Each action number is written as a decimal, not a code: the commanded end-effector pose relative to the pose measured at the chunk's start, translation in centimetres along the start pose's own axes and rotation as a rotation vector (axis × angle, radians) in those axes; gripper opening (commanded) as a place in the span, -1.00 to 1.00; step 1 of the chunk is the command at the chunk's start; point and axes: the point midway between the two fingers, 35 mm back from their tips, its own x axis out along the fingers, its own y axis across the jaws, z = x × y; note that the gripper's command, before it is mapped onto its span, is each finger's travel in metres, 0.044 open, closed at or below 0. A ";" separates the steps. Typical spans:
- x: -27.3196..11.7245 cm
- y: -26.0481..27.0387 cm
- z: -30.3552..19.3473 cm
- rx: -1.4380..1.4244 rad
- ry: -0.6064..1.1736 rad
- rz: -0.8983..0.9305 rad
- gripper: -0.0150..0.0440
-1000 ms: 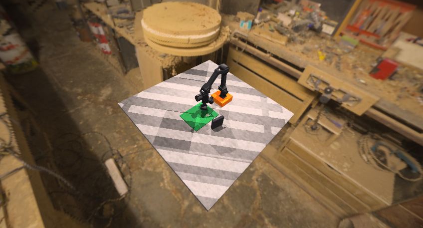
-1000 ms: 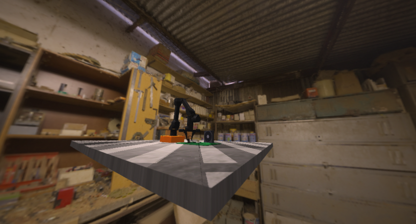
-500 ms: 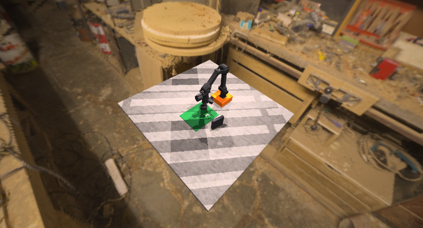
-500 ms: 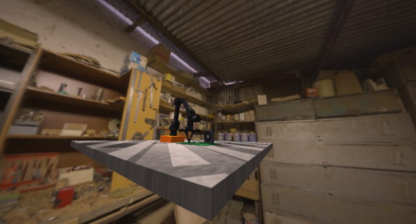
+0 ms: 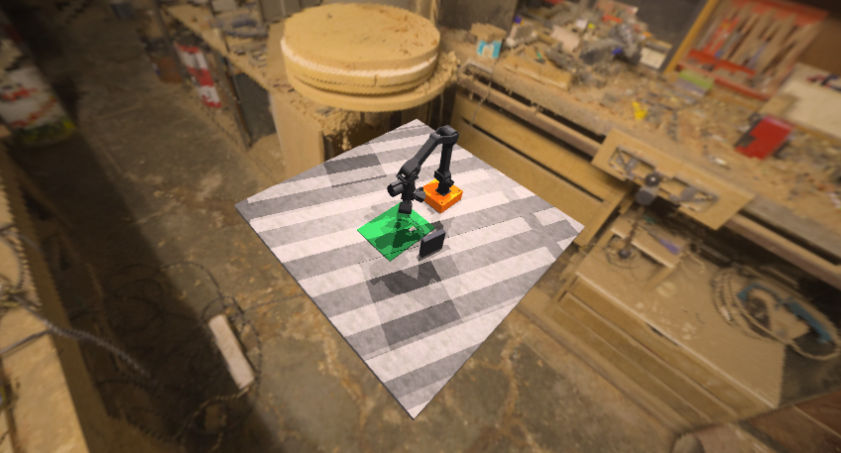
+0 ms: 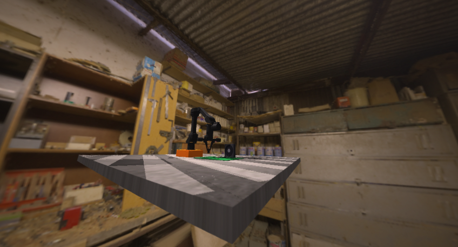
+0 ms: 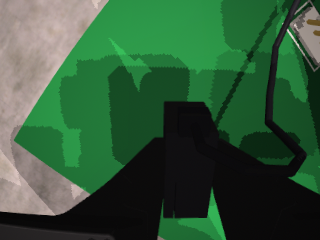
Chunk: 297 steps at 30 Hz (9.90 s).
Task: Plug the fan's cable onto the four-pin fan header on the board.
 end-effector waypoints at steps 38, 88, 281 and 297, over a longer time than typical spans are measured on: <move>-4.7 0.3 0.2 0.784 -0.005 -0.005 -0.49; -4.8 0.6 0.1 2.529 -0.008 0.001 -0.49; 0.5 0.8 3.6 2.444 -0.005 -1.976 -0.49; 1.9 0.8 3.6 2.444 -0.005 -1.976 -0.49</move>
